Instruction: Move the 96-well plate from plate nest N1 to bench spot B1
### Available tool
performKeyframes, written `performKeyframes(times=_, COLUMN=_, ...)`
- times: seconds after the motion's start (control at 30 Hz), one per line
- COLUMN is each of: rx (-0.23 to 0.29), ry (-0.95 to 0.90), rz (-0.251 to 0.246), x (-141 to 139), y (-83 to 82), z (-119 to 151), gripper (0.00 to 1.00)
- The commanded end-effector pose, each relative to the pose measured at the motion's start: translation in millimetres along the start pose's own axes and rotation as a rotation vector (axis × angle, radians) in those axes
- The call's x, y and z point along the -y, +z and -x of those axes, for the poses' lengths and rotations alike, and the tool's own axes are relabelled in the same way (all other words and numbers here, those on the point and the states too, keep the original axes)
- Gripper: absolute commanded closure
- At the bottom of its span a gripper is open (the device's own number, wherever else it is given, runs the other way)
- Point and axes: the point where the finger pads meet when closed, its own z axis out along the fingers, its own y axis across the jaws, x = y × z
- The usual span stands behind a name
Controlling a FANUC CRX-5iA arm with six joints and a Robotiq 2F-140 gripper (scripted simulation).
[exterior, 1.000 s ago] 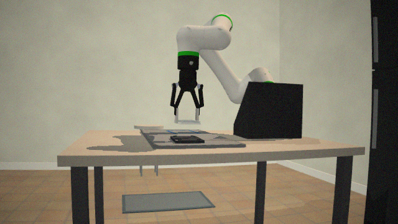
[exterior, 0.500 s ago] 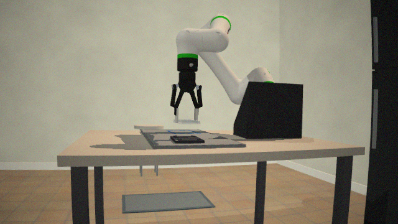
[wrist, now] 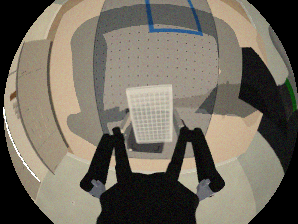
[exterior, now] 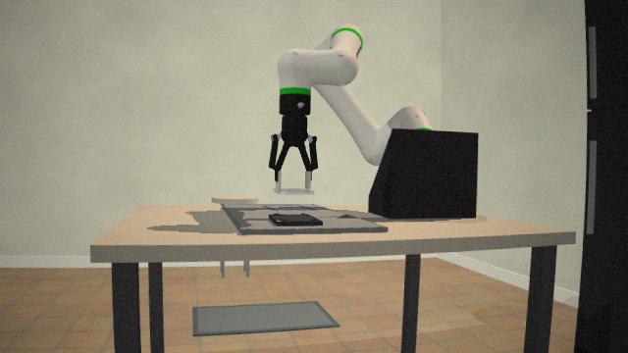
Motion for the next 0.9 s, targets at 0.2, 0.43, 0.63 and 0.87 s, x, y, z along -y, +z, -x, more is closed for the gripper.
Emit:
performKeyframes(times=0.2, rx=0.000, ry=0.000, rz=-0.001, x=-7.9, y=0.5, z=-27.5, gripper=1.00)
performKeyframes(times=0.43, rx=0.000, ry=0.000, rz=-0.001, x=-13.6, y=1.1, z=-46.7, gripper=1.00)
performKeyframes(times=0.63, rx=0.000, ry=0.000, rz=-0.001, x=-19.2, y=1.7, z=-65.9, gripper=1.00)
performKeyframes(times=0.87, rx=0.000, ry=0.000, rz=-0.001, x=-23.9, y=2.2, z=-81.8, gripper=1.00)
